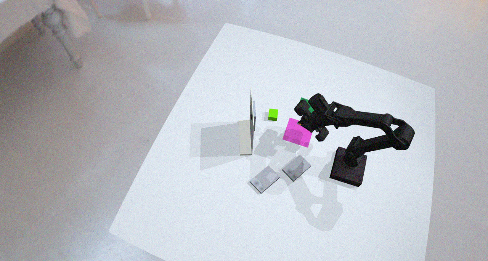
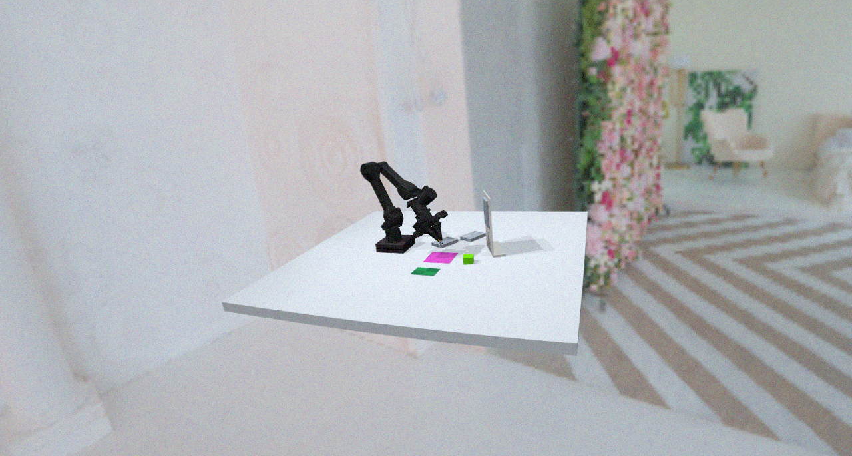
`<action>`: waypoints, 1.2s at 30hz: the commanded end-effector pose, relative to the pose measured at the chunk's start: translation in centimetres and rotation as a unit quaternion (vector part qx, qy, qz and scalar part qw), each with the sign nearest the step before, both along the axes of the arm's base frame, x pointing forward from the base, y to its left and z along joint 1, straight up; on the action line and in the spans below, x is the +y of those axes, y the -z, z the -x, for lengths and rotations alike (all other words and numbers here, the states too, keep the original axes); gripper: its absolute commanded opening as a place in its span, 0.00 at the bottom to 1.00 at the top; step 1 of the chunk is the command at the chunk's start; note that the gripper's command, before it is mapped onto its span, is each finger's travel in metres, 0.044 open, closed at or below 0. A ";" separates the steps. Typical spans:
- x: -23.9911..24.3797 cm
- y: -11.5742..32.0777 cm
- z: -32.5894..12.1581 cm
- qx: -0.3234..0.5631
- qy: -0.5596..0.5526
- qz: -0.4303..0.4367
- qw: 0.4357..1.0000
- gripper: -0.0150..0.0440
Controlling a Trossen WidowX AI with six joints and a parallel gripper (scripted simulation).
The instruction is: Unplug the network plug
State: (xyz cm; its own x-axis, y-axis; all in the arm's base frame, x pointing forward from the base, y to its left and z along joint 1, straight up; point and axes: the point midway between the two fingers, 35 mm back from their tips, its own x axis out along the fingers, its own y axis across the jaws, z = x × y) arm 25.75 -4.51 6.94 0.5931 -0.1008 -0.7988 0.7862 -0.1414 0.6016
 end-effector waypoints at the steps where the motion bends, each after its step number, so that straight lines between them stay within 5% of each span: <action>1: -0.1 0.9 0.0 0.004 0.001 0.002 1.000 0.25; 36: -0.1 5.5 0.1 0.005 0.001 0.002 1.000 0.25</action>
